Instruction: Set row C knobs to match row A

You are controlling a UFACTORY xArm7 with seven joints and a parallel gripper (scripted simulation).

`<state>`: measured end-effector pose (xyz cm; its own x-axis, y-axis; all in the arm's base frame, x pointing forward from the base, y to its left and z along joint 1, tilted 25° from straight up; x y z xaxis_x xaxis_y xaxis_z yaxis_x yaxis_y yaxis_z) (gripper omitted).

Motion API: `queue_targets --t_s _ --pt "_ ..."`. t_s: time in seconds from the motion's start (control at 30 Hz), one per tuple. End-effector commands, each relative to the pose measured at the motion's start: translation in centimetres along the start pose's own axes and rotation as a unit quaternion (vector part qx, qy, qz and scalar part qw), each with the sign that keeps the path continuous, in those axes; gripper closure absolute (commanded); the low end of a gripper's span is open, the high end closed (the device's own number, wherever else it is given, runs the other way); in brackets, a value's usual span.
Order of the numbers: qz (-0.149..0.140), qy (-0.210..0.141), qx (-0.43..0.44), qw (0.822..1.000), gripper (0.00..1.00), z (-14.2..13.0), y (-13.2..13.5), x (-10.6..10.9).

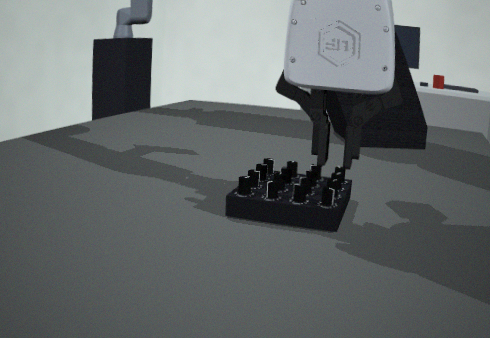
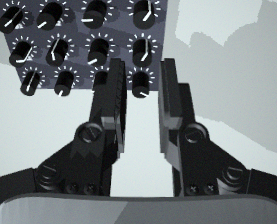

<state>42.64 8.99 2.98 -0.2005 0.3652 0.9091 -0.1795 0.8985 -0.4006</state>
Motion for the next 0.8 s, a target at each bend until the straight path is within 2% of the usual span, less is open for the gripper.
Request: queue_targets --t_s 0.0,0.77 --pt "0.0 -0.001 0.0 1.0 0.81 -0.09 0.03 1.09" --pt "0.0 -0.001 -0.01 1.0 0.81 -0.08 0.03 1.33"
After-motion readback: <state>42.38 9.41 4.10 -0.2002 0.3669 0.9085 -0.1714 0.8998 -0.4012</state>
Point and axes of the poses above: the point where the finger pads meet when closed, its own x axis back along the fingers, its own y axis across the jaws, z = x × y, the point moved 8 cm from there along x, back along the fingers, and after that the axes turned 4 degrees about x, right-handed, at the moved point
